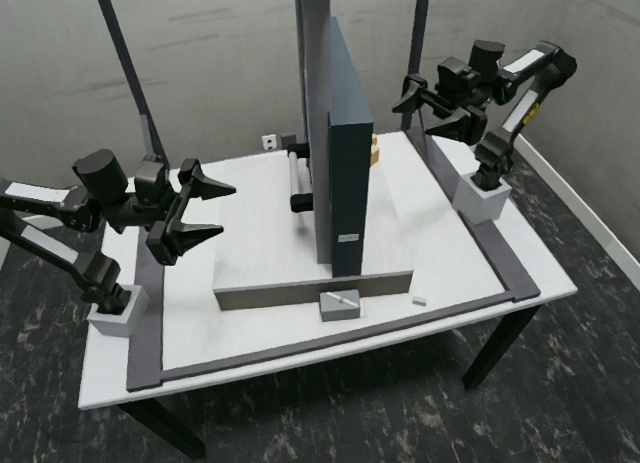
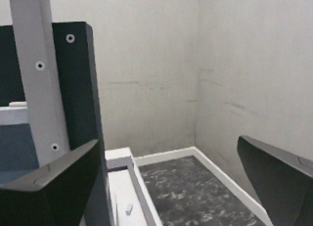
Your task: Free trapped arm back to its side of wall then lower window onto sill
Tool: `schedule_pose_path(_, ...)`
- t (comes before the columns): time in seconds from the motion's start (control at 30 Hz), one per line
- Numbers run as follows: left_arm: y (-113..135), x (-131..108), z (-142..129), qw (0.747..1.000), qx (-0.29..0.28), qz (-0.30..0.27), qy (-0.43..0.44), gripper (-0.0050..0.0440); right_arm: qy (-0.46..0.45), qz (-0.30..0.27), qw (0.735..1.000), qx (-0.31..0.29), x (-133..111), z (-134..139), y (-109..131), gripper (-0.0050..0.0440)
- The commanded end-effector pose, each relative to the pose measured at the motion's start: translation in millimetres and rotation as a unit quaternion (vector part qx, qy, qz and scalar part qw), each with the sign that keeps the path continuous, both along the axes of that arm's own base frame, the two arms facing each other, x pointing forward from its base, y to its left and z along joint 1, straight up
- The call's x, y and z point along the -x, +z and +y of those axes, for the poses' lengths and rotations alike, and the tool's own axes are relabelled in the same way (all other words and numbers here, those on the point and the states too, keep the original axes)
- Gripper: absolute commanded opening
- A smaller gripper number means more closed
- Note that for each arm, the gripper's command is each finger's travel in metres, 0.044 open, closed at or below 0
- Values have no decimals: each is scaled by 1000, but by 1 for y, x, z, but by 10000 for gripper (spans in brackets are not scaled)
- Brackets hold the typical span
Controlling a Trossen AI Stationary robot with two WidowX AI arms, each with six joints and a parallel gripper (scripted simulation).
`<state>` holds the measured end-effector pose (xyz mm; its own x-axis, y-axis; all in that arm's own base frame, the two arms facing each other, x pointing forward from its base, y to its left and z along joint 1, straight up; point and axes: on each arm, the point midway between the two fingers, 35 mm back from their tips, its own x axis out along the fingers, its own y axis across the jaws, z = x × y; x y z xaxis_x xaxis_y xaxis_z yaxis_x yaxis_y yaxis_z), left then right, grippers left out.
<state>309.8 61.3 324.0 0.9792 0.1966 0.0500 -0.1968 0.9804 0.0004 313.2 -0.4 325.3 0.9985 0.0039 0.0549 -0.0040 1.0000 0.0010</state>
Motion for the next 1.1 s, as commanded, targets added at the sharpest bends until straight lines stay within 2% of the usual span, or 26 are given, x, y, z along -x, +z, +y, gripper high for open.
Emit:
schedule_pose_path(0.0, 4, 10, 36, 998, 0, -5, 55, 400, 0, -7, 1000, 3, 2, 0, 4, 400)
schedule_pose_path(0.2, 3, 35, 95, 988, 0, -5, 154, 400, 0, -7, 1000, 3, 2, 0, 4, 400)
schedule_pose_path(0.27, 3, 35, 95, 988, 0, -5, 154, 400, 0, -7, 1000, 3, 2, 0, 4, 400)
schedule_pose_path(0.4, 3, 59, 131, 975, -1, -5, 222, 400, 0, -7, 1000, 3, 2, 0, 4, 400)
schedule_pose_path(0.77, 4, 147, 210, 916, -2, -5, 400, 400, 0, -7, 1000, 3, 2, 0, 4, 400)
schedule_pose_path(0.83, 4, 147, 210, 916, -2, -5, 400, 400, 0, -7, 1000, 3, 2, 0, 4, 400)
schedule_pose_path(1.07, 4, 216, 241, 862, -3, -6, 508, 400, 0, -7, 1000, 3, 2, 0, 4, 400)
